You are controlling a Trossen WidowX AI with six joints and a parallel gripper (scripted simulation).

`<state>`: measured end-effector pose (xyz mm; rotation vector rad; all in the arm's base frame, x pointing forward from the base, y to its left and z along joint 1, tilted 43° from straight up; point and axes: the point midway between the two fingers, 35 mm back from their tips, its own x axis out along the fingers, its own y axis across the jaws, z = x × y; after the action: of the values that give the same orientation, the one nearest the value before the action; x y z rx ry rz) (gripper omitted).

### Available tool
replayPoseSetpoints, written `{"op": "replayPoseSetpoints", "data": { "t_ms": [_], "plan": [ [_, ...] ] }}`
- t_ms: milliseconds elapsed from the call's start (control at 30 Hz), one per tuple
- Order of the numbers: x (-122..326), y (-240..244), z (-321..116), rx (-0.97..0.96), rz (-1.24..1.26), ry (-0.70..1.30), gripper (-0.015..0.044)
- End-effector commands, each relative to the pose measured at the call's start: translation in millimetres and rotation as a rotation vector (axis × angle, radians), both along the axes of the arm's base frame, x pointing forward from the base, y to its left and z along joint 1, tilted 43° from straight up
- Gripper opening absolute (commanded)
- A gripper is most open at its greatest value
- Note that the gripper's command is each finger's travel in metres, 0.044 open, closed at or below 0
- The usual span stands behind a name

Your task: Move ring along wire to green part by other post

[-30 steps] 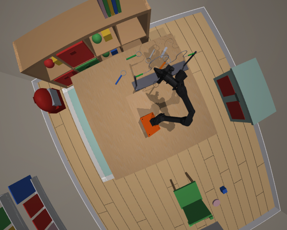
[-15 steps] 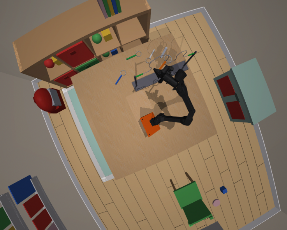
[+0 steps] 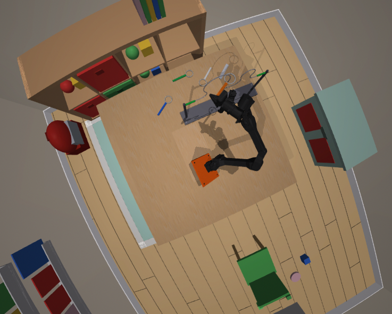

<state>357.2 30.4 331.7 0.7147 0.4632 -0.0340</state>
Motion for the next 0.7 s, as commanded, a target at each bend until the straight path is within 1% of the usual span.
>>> {"op": "replayPoseSetpoints", "data": {
  "t_ms": [0,667],
  "plan": [
    [-0.1,-0.7,0.8,-0.055,0.002,0.001,-0.015],
    [-0.9,-9.5,-5.1,-0.303,-0.002,0.03,-0.015]
  ]
}}
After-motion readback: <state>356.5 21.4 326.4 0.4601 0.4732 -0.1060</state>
